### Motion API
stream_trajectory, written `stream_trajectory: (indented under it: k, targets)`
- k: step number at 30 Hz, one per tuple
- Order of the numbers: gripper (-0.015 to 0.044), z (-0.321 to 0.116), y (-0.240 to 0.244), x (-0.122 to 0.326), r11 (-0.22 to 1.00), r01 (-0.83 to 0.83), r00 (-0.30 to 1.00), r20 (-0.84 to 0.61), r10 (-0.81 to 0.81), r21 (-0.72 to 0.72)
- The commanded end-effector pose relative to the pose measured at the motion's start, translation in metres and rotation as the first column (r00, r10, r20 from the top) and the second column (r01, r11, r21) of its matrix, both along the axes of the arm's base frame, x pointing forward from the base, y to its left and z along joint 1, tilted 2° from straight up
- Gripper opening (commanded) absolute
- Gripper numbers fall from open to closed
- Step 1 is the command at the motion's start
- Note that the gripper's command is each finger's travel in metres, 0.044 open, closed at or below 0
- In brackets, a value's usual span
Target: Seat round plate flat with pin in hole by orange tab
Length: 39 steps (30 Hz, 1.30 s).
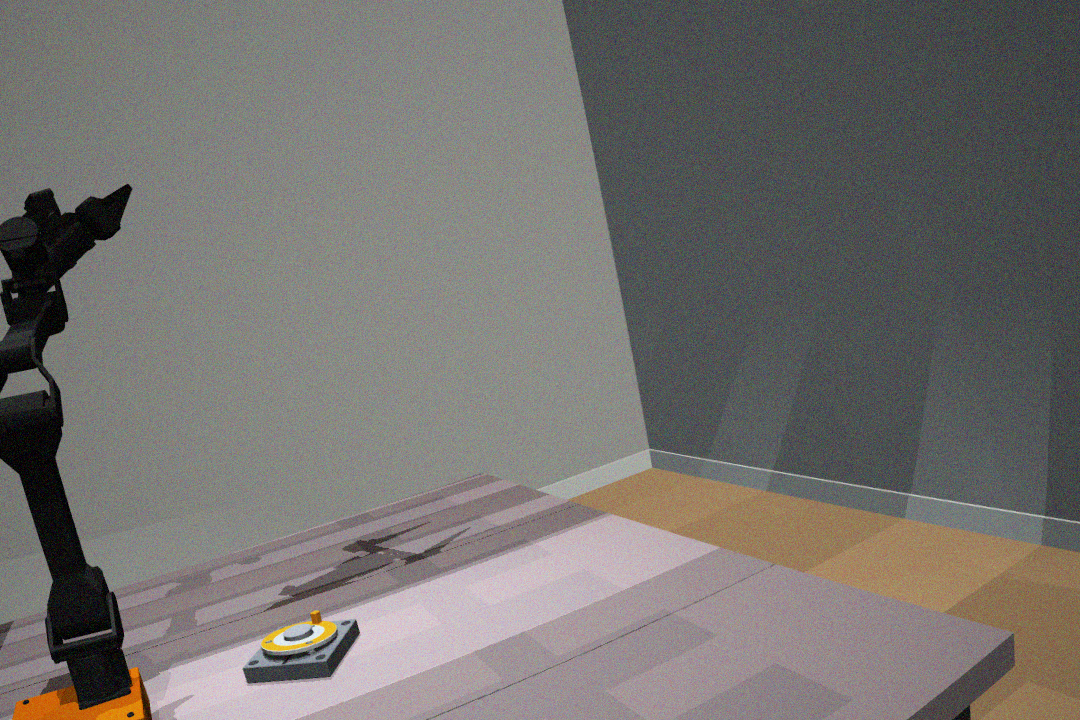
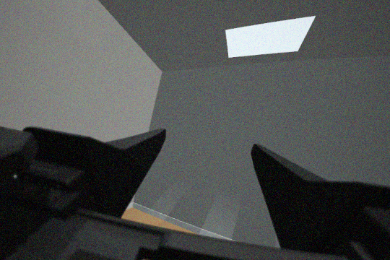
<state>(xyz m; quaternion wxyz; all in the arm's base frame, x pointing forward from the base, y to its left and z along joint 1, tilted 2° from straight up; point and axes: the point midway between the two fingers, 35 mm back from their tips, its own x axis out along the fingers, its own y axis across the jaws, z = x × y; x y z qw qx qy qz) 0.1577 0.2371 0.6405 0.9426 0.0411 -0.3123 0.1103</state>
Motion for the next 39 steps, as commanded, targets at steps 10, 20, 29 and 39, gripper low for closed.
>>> stream_trajectory:
  k: [10,20,29,39]
  targets:
    - [0.0137,-0.093,0.057,0.091,0.912,0.020,0.995,-0.083,-0.059,-0.411]
    - [0.0000,-0.253,0.029,0.202,0.774,-0.153,0.861,-0.468,-0.201,-0.614]
    - [0.0000,-0.392,-0.053,0.235,0.789,-0.305,0.481,-0.801,-0.356,-0.534]
    - [0.0000,-0.526,-0.172,0.173,0.944,-0.195,-0.284,-0.906,-0.315,-0.267]
